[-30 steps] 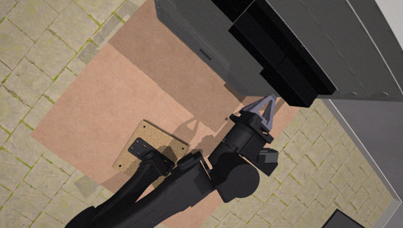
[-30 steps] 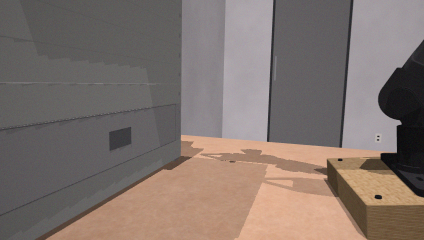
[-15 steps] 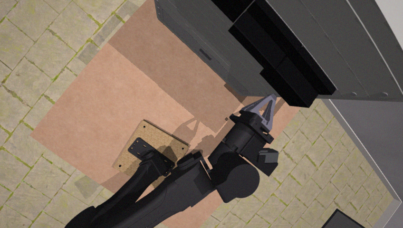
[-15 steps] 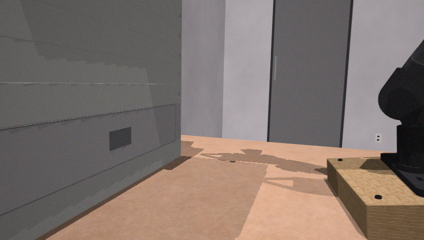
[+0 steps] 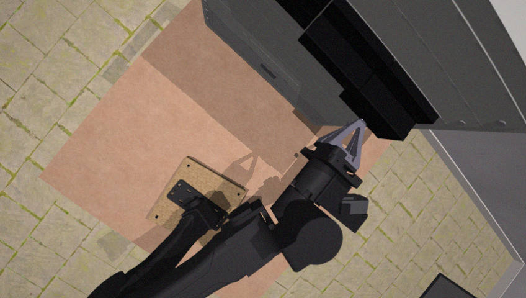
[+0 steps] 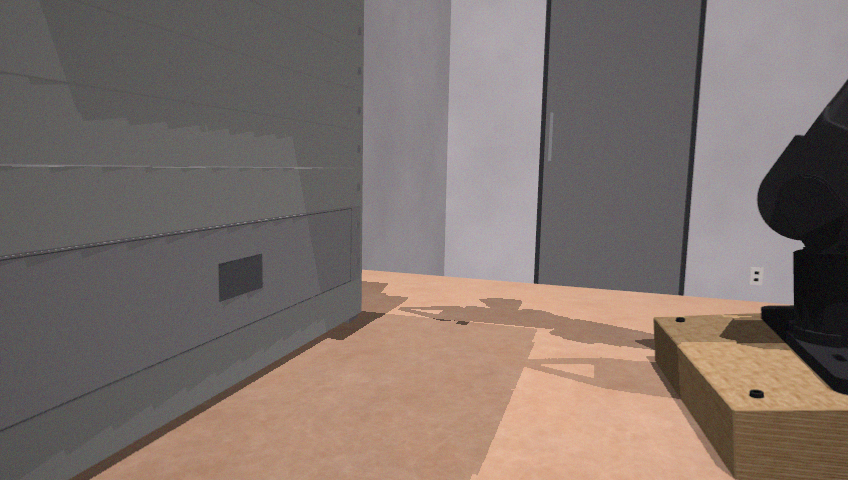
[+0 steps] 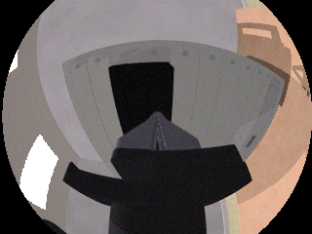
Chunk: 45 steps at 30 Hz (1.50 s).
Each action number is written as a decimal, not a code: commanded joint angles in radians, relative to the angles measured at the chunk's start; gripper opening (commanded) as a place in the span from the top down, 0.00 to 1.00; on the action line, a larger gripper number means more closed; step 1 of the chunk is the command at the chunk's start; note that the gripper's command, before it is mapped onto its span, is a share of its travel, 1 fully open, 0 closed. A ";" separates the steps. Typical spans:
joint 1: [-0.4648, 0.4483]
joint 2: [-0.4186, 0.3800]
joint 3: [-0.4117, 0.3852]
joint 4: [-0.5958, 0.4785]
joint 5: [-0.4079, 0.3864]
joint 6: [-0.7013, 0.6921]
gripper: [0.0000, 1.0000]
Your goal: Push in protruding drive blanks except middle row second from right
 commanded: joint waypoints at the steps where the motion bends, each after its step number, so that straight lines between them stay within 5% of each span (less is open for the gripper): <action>1: 0.000 -0.025 0.035 -0.012 0.011 -0.015 1.00; 45: 0.027 0.061 0.054 0.043 0.029 -0.017 1.00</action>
